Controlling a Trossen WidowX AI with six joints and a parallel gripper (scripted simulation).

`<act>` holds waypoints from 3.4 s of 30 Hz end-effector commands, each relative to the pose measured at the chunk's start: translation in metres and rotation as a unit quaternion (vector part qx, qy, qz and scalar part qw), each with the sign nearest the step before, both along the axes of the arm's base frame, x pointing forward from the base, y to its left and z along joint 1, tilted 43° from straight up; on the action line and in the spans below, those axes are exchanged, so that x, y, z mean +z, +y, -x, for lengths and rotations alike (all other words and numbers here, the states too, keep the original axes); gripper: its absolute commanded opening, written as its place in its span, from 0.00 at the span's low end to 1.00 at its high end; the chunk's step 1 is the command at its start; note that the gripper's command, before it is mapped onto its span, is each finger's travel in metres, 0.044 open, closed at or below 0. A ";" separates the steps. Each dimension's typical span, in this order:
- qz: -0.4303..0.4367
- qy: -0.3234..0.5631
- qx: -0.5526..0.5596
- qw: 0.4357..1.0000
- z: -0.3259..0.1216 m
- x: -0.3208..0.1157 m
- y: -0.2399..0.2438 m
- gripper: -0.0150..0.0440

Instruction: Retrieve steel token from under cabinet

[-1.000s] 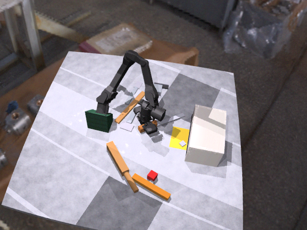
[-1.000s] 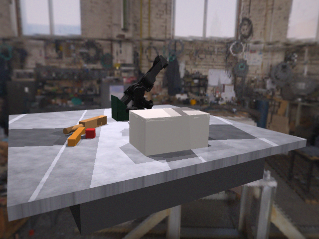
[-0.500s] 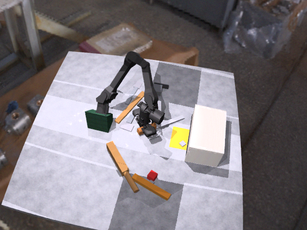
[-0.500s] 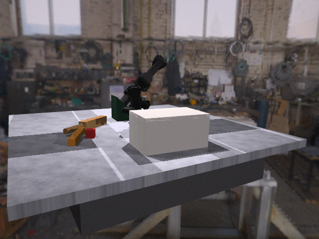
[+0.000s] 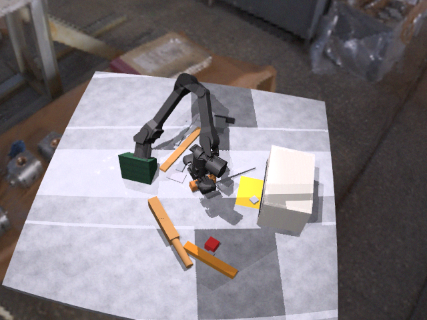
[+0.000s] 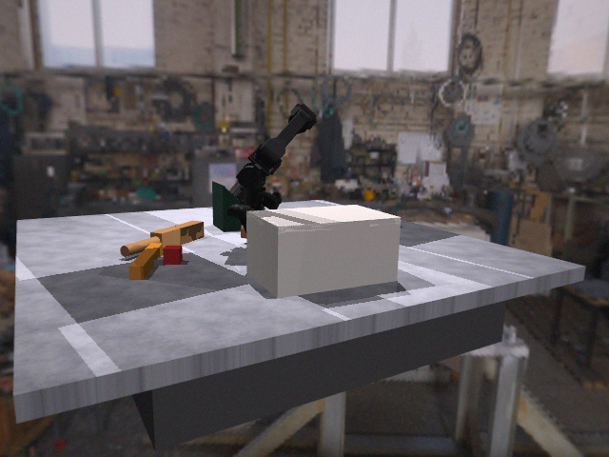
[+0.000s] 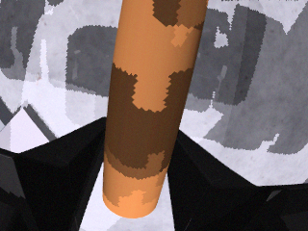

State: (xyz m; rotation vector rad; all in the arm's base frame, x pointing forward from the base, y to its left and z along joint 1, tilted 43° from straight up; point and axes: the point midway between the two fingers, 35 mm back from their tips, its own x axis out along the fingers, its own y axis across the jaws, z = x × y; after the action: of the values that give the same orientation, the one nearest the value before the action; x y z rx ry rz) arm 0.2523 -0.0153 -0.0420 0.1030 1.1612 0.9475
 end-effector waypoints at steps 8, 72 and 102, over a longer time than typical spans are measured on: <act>0.002 -0.011 -0.005 1.000 -0.003 -0.007 -0.015 0.25; 0.005 -0.012 -0.004 1.000 0.003 -0.056 -0.068 0.25; 0.006 -0.012 -0.004 1.000 0.002 -0.078 -0.093 0.25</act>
State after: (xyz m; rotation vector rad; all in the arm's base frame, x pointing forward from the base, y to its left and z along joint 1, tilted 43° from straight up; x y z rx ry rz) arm 0.2469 -0.0993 -0.1191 0.0939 1.1588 0.9446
